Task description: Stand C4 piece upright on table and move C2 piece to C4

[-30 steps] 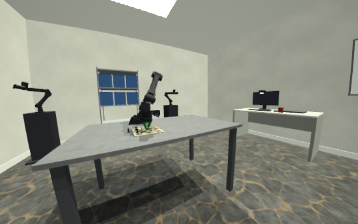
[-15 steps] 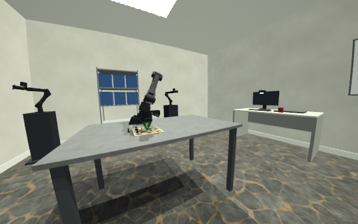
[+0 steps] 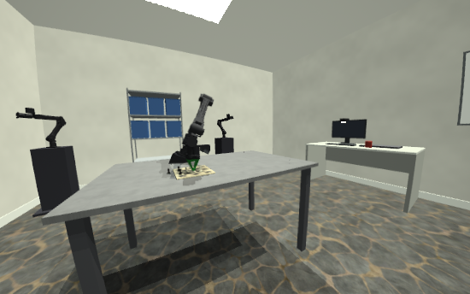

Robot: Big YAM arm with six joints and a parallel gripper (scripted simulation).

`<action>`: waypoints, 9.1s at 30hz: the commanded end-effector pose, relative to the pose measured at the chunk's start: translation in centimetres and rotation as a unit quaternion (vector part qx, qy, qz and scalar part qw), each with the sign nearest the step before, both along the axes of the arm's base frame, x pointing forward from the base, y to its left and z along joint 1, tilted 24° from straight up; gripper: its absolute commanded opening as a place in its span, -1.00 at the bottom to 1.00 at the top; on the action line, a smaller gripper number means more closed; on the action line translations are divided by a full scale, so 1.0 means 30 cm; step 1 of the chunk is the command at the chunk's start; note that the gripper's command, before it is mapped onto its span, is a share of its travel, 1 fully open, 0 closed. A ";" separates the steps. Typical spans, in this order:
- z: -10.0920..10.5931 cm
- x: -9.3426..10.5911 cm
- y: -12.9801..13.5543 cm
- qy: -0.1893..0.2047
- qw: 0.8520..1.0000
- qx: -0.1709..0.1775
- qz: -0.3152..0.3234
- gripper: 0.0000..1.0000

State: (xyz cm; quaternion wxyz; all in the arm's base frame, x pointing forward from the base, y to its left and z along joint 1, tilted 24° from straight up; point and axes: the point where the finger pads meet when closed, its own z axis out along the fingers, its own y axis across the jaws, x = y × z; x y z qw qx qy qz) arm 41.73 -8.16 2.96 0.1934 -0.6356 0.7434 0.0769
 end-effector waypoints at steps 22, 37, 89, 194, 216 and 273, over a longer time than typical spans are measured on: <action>0.036 0.017 0.008 -0.021 1.000 -0.009 0.010 -1.00; 0.036 0.017 0.008 -0.021 1.000 -0.009 0.010 -1.00; -0.004 0.012 0.014 -0.008 1.000 -0.004 0.004 -1.00; 0.501 -0.045 -0.201 -0.035 0.999 -0.018 -0.001 1.00; 0.611 -0.072 -0.245 -0.026 1.000 -0.014 0.001 1.00; 0.611 -0.072 -0.245 -0.026 1.000 -0.014 0.001 1.00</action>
